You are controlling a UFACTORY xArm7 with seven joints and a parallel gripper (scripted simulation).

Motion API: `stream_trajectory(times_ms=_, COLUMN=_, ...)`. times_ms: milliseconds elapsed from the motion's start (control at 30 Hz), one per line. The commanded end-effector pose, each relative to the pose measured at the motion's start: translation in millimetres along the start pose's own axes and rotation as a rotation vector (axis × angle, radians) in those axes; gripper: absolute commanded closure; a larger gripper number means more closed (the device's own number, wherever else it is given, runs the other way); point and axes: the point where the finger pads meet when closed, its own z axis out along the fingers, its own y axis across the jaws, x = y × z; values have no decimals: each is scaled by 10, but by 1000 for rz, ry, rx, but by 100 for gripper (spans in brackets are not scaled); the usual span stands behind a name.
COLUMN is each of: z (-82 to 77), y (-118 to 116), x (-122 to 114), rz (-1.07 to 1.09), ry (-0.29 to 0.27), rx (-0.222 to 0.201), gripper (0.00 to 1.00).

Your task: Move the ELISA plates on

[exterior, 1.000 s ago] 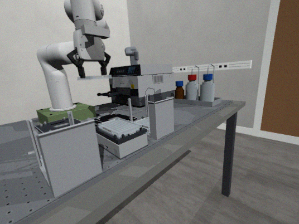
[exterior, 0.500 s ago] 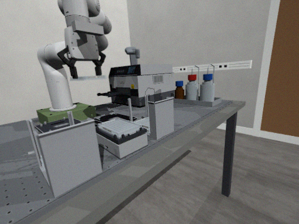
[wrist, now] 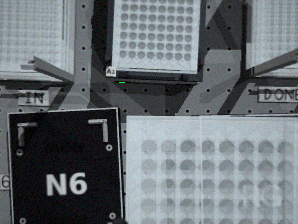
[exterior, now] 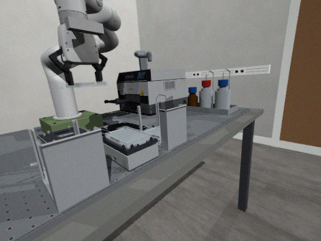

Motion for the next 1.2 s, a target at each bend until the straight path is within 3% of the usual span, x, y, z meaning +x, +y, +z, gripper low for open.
stream_trajectory(times_ms=0, z=-8, y=66, x=51, rz=0, ry=2, rx=-1, gripper=100)
stream_trajectory(times_ms=1167, z=-10, y=907, x=651, rz=2, ry=2, rx=-1, gripper=100)
